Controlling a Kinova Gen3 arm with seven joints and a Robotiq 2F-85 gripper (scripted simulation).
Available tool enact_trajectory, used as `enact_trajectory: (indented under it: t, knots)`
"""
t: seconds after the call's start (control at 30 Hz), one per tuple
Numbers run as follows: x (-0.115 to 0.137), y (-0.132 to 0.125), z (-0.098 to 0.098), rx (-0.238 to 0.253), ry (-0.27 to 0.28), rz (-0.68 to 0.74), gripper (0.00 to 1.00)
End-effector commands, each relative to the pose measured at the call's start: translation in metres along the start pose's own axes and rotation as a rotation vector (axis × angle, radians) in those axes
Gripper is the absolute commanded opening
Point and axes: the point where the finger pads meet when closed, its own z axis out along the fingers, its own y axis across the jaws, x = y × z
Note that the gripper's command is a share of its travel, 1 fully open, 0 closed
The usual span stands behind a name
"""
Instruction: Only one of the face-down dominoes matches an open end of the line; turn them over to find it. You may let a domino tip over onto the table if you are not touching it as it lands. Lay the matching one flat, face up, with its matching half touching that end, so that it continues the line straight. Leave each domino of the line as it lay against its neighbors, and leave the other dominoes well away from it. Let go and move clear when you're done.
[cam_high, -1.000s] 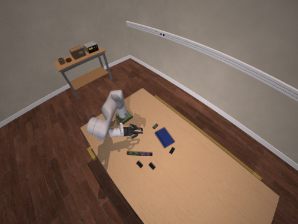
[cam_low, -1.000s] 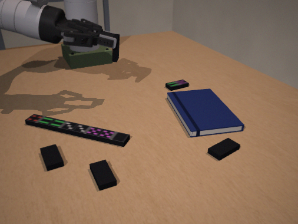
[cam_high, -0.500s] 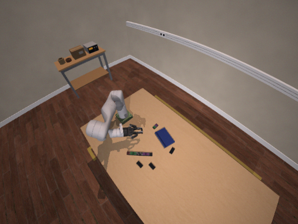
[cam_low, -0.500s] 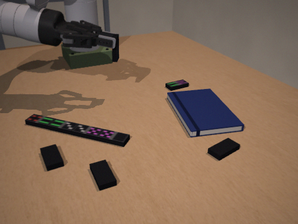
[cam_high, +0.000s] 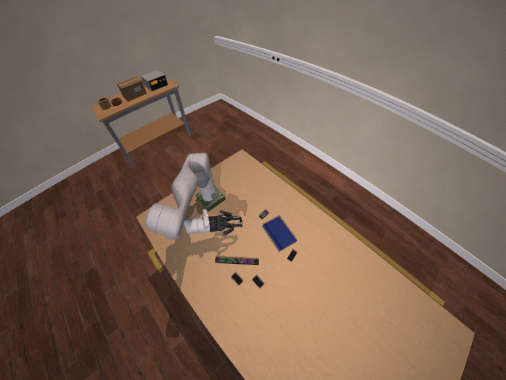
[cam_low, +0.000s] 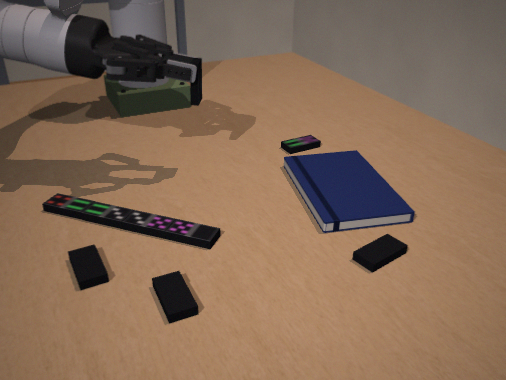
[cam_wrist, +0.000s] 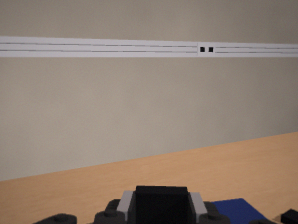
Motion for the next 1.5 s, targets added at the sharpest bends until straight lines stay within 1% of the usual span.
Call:
enact_trajectory:
  t: [0.0,0.47,0.97,1.03,1.47]
  knots:
    - [0.000,0.000,0.000,0.000,0.000,-0.001,0.31]
    - [-0.016,0.000,0.003,0.000,0.000,-0.001,0.31]
    - [-0.057,0.000,0.010,0.000,0.000,-0.001,0.31]
    - [-0.057,0.000,0.010,0.000,0.000,-0.001,0.31]
    - [-0.087,0.000,0.015,0.000,0.000,-0.001,0.31]
